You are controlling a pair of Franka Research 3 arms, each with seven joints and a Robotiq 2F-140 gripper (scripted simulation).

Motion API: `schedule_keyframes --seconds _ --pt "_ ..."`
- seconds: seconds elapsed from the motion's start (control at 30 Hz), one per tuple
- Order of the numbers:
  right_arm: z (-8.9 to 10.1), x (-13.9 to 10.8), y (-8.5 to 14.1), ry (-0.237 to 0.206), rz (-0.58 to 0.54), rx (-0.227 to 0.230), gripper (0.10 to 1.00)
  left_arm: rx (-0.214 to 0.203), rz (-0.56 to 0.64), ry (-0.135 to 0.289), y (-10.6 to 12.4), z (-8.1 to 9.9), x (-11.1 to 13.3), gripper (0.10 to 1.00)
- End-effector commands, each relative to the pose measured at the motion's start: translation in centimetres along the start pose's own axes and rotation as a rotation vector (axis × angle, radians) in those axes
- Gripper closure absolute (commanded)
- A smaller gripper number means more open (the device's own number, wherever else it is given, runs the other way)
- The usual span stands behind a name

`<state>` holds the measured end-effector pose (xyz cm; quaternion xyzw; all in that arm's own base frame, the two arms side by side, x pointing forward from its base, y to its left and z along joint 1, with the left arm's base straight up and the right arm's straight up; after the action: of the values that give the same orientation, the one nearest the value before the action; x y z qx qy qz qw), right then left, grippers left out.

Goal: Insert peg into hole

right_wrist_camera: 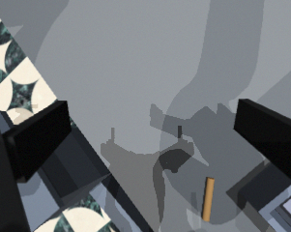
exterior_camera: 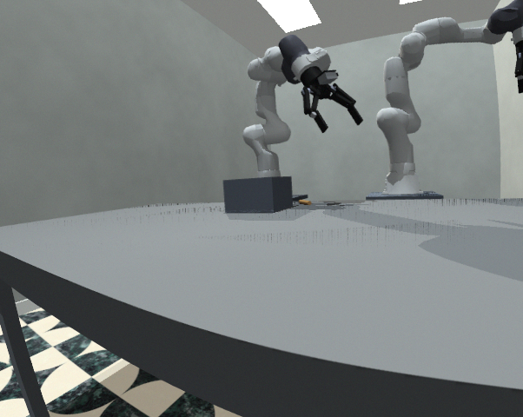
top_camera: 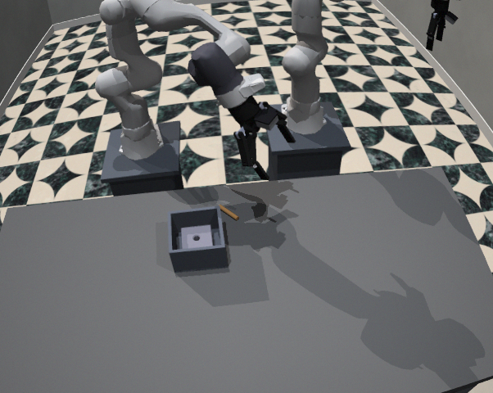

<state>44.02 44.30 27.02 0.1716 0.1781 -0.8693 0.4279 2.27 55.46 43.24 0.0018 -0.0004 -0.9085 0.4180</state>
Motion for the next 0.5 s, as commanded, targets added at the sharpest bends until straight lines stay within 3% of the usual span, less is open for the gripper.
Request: schedule_keyframes --seconds 0.0,0.1,0.17,0.2,0.47 --pt "-0.9 2.5 0.4 -0.099 -0.078 0.016 0.098 -0.002 0.006 -0.003 0.0 0.1 0.1 0.098" --pt "-1.4 4.1 1.1 -0.151 -0.081 0.034 0.098 -0.002 0.006 -0.003 0.0 0.1 0.1 0.098" --pt "-1.4 4.1 1.1 -0.151 -0.081 0.034 0.098 -0.002 0.006 -0.003 0.0 0.1 0.1 0.098" --pt "-1.8 5.6 1.8 -0.197 -0.085 0.052 0.098 -0.002 0.006 -0.003 0.0 0.1 0.1 0.098" --pt "-2.5 10.1 4.1 -0.332 -0.097 0.117 0.098 -0.002 0.006 -0.003 0.0 0.1 0.1 0.098"
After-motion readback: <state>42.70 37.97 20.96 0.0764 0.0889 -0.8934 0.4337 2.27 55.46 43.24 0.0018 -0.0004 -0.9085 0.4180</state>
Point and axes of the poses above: on each arm, the point where the finger pads meet when closed, its own z axis back along the fingers, its own y axis across the jaws, x = y × z, the point moved 2 cm from there along z, back along the fingers, and after that the axes turned 7 degrees about z, right-handed, at the moved point
